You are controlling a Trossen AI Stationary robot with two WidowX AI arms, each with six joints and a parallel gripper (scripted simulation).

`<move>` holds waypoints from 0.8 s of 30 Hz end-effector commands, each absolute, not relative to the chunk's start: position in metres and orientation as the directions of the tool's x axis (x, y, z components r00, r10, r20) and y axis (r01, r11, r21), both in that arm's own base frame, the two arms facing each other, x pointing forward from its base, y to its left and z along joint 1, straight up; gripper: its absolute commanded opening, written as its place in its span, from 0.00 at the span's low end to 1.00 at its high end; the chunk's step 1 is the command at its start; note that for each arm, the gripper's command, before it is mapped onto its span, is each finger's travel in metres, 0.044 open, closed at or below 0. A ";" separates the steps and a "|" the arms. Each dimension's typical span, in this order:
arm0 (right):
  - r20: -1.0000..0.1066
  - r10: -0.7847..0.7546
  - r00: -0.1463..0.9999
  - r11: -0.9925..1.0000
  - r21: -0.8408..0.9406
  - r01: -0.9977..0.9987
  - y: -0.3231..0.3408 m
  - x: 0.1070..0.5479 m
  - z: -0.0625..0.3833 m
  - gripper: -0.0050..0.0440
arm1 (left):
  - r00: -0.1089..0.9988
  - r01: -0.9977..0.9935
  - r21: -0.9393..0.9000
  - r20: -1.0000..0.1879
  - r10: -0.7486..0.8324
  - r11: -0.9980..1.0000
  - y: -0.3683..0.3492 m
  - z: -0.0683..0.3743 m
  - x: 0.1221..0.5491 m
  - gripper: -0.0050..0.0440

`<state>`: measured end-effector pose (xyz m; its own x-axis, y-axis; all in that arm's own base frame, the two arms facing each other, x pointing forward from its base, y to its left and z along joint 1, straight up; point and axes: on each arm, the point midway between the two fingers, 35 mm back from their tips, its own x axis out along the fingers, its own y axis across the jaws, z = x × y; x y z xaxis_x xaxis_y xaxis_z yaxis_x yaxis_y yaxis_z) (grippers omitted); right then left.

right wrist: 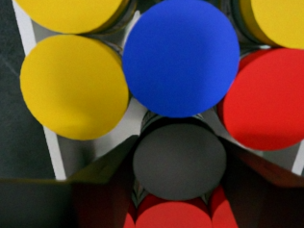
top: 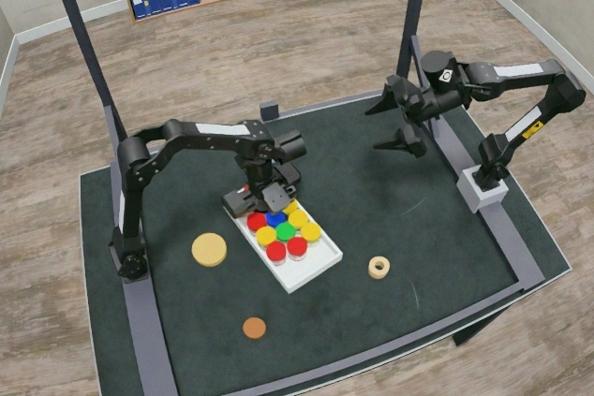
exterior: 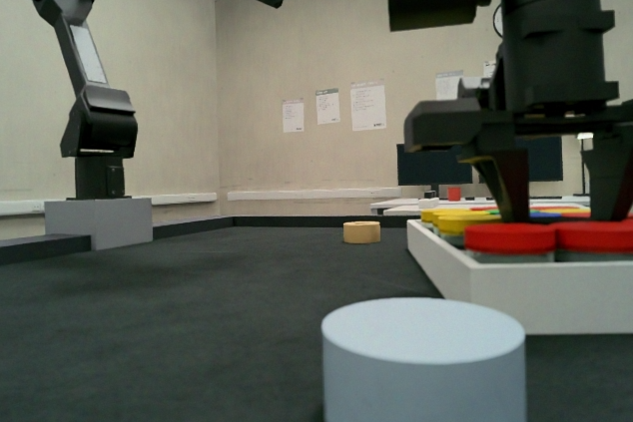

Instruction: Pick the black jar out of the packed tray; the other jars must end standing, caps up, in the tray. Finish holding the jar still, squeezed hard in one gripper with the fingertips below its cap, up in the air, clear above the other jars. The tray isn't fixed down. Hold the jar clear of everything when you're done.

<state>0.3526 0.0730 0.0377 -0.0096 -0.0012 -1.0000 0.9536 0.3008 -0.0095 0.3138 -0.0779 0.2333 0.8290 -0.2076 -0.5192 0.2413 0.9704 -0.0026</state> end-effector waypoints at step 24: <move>-1.000 0.004 0.020 0.298 0.020 0.954 0.073 0.356 0.183 0.03 | 0.843 0.248 -0.001 -0.493 -0.216 0.969 -0.080 0.243 0.314 1.00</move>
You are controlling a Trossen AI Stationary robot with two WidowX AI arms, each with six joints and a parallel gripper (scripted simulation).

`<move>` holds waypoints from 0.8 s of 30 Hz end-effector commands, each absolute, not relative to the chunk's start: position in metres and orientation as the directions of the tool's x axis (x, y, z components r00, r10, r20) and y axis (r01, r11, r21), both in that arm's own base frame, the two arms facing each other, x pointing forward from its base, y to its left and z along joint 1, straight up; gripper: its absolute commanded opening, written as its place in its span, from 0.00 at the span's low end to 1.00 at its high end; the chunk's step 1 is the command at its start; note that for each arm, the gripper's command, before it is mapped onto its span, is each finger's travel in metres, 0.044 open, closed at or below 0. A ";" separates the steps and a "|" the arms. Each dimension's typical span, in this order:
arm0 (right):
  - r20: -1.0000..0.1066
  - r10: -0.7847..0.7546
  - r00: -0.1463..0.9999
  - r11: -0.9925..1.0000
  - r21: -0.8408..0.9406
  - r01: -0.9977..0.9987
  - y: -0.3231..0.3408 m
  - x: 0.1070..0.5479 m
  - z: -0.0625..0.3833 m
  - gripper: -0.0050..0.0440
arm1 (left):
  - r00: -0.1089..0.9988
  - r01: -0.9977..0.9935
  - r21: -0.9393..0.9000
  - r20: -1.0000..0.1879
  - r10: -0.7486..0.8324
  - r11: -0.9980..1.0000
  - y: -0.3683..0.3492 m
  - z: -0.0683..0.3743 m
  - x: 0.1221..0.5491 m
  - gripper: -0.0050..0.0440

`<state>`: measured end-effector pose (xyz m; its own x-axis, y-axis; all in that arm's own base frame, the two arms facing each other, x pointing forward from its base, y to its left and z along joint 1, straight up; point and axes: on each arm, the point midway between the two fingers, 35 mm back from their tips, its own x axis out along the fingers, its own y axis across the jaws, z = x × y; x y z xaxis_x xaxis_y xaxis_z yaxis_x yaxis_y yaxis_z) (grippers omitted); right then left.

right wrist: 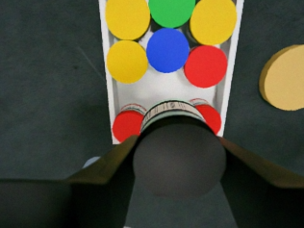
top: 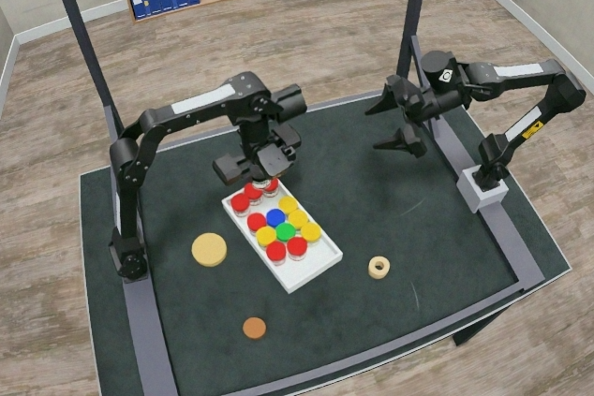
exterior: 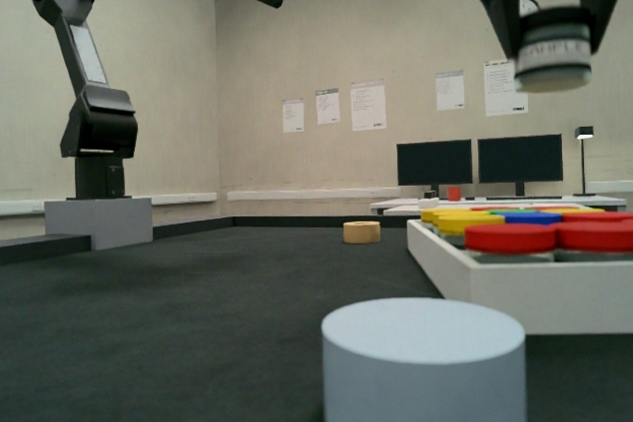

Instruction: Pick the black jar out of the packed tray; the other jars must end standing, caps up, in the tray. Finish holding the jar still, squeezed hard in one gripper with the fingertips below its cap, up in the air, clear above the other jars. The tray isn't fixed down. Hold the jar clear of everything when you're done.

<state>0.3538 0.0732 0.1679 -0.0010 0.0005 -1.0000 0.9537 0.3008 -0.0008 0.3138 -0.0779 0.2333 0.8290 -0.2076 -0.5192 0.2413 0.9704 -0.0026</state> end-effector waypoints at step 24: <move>-1.000 0.005 0.025 0.298 0.025 0.954 0.072 0.354 0.185 0.00 | 0.843 0.248 -0.001 -0.493 -0.216 0.969 -0.080 0.243 0.314 1.00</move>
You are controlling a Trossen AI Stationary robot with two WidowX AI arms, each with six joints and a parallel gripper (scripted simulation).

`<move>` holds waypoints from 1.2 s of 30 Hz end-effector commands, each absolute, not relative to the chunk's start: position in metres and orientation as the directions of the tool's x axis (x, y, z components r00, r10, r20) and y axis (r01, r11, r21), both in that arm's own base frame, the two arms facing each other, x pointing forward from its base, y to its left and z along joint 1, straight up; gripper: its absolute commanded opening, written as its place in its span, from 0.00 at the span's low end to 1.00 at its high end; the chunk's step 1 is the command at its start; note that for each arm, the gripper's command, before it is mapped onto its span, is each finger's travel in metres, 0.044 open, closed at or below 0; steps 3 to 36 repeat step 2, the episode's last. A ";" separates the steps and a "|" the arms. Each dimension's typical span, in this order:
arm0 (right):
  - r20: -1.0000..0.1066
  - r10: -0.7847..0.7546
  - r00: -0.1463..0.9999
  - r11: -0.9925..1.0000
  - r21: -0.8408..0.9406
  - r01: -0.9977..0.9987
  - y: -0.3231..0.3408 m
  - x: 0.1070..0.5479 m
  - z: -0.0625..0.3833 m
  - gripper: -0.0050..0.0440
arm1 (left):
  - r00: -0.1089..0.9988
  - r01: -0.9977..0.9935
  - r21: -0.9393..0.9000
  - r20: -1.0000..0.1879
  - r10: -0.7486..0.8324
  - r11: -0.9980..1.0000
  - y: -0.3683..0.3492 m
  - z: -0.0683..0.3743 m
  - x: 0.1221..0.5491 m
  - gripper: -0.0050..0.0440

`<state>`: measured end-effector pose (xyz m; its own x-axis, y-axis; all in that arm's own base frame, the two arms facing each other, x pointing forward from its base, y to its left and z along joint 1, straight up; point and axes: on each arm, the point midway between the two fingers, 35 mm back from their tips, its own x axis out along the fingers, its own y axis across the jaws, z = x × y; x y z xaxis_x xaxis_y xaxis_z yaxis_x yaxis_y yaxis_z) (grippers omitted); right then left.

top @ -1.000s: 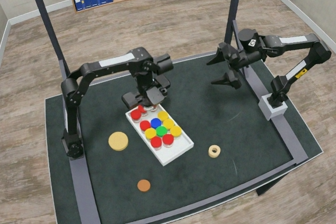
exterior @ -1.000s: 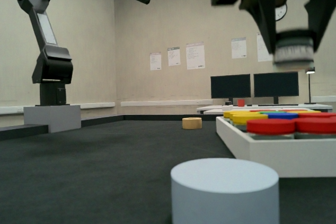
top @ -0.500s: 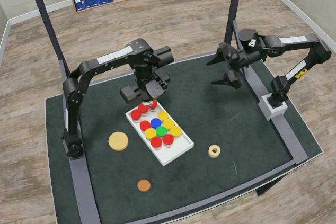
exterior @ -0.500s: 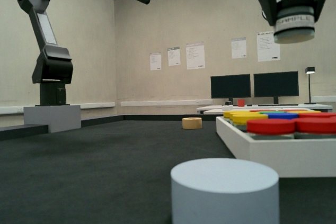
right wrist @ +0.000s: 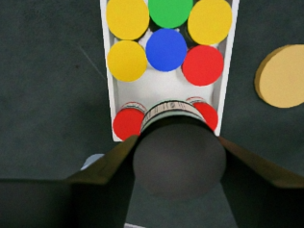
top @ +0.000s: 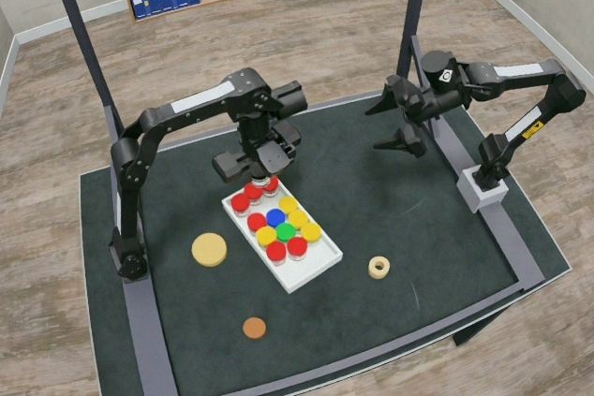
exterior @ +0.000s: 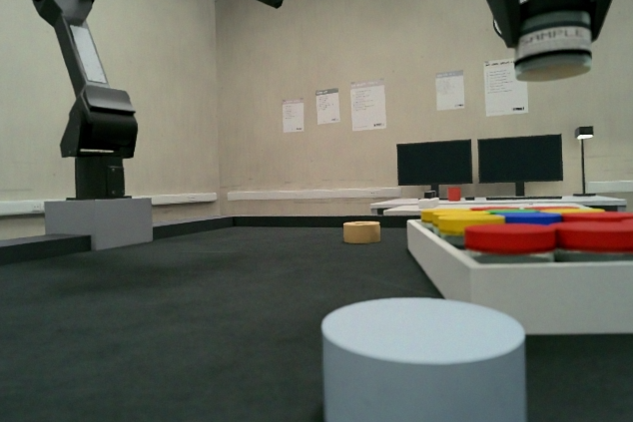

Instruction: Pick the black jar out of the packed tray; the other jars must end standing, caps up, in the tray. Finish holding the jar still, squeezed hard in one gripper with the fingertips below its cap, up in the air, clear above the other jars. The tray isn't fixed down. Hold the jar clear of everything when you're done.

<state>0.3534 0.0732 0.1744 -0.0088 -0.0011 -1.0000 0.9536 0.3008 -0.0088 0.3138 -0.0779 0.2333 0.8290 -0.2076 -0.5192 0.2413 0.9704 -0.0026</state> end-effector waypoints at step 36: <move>-1.000 0.005 0.025 0.298 0.025 0.954 0.072 0.354 0.185 0.00 | 0.843 0.248 -0.001 -0.493 -0.216 0.969 -0.080 0.243 0.314 1.00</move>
